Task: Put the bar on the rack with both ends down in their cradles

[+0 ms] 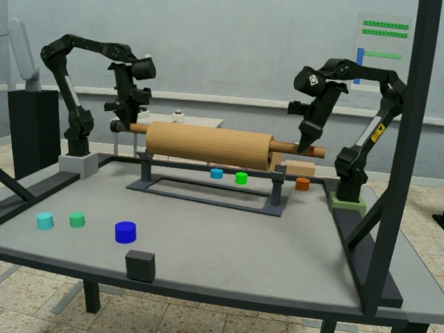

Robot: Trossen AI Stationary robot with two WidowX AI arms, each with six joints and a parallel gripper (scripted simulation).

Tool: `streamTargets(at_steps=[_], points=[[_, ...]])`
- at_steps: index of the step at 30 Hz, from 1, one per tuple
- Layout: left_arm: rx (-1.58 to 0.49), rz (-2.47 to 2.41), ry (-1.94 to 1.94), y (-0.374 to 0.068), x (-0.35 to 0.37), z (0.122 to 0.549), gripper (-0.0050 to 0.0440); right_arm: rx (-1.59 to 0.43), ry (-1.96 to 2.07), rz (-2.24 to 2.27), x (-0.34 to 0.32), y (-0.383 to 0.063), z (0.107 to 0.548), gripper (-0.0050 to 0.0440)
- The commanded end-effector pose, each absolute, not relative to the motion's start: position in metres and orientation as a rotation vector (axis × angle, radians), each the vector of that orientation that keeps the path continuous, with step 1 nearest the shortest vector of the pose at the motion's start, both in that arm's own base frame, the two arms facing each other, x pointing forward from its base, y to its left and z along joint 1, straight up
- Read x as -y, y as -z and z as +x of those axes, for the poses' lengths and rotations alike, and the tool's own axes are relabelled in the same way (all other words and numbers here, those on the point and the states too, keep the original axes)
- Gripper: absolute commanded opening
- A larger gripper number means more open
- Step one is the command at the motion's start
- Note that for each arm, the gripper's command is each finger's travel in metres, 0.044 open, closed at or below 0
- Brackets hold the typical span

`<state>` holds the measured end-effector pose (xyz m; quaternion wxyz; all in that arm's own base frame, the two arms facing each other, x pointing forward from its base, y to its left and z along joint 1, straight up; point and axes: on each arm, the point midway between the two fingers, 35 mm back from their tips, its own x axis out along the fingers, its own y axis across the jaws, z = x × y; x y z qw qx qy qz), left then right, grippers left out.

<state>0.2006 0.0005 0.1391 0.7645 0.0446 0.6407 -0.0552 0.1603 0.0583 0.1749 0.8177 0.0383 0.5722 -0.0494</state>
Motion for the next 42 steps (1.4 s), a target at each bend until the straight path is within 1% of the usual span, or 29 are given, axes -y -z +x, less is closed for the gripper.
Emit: streamTargets(at_steps=[1, 7, 9, 19, 24, 25, 35, 41, 42], points=[[-1.367, 0.099, 0.109, -0.142, -0.002, 0.201, 0.005, -1.189, 0.079, 0.099, -0.061, -0.182, 0.161, 0.005], [-1.347, 0.1, 0.108, -0.149, -0.002, 0.205, 0.005, -1.177, 0.072, 0.104, -0.062, -0.186, 0.163, 0.005], [-1.368, 0.098, 0.111, -0.14, -0.002, 0.2, 0.005, -1.194, 0.082, 0.094, -0.06, -0.178, 0.16, 0.005], [-1.37, 0.1, 0.113, -0.133, -0.002, 0.2, 0.005, -1.188, 0.08, 0.097, -0.059, -0.172, 0.161, 0.005], [-1.354, 0.101, 0.112, -0.138, -0.003, 0.204, 0.005, -1.181, 0.074, 0.099, -0.06, -0.175, 0.162, 0.005], [-1.37, 0.099, 0.113, -0.129, -0.003, 0.2, 0.005, -1.191, 0.083, 0.095, -0.058, -0.167, 0.16, 0.005], [-1.371, 0.099, 0.111, -0.119, -0.003, 0.201, 0.005, -1.189, 0.08, 0.095, -0.057, -0.157, 0.161, 0.005], [-1.356, 0.101, 0.11, -0.123, -0.004, 0.204, 0.005, -1.179, 0.073, 0.099, -0.059, -0.161, 0.162, 0.005], [-1.387, 0.098, 0.112, -0.112, -0.004, 0.201, 0.005, -1.191, 0.082, 0.094, -0.057, -0.153, 0.16, 0.005]])
